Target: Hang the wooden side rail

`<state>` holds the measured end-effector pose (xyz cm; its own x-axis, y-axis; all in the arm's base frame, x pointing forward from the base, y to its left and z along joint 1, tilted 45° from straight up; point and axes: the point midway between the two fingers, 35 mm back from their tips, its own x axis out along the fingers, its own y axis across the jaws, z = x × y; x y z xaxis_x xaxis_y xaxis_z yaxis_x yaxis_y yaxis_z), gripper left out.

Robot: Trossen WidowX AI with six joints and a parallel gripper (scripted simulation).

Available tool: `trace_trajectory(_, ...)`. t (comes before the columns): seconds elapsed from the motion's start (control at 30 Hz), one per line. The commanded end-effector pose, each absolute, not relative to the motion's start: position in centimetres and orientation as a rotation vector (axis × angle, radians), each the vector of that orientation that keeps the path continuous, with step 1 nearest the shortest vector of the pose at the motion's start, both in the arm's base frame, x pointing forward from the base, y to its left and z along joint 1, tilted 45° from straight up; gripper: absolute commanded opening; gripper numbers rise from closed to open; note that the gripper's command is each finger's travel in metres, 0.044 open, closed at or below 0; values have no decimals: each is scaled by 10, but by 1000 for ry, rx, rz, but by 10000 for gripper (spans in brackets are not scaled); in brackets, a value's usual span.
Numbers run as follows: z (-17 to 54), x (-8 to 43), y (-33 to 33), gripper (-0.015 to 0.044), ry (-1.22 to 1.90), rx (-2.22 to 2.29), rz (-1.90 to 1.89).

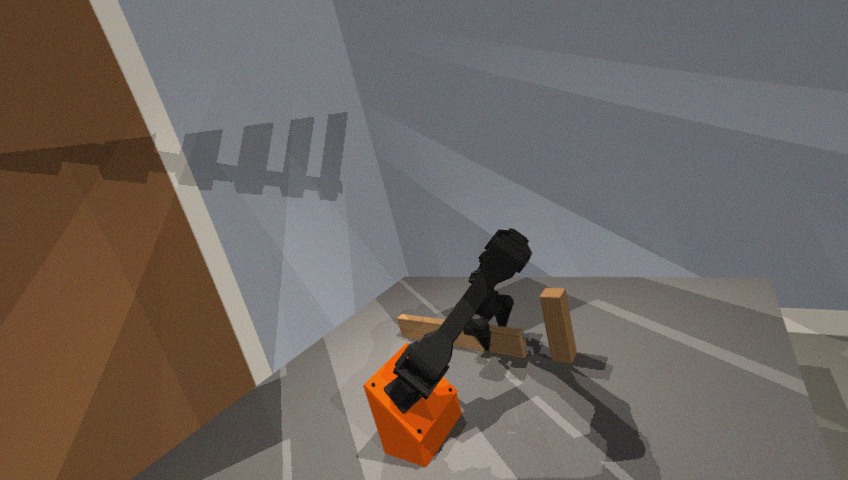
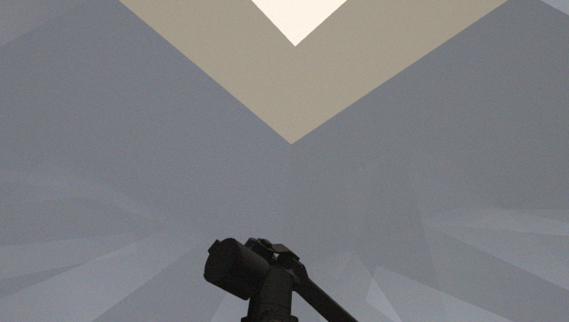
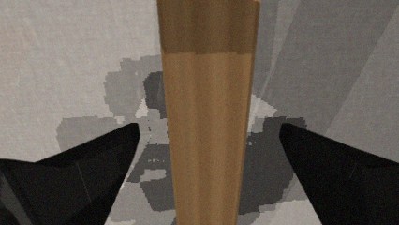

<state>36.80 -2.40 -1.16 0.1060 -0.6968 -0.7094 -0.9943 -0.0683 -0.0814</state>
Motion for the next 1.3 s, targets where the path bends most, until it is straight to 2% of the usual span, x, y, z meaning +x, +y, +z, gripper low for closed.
trace_trajectory(0.0, -16, 365, -28, 440, 1654, -1833, 690)
trace_trajectory(0.03, -16, 365, -28, 440, 1654, -1833, 690)
trace_trajectory(0.47, -16, 365, -28, 99, 1654, -1833, 690)
trace_trajectory(0.63, -16, 365, -28, 65, 1654, -1833, 690)
trace_trajectory(0.73, -16, 365, -28, 0, 1654, -1833, 690)
trace_trajectory(1.27, -16, 365, -28, 0, 1649, -1884, 760)
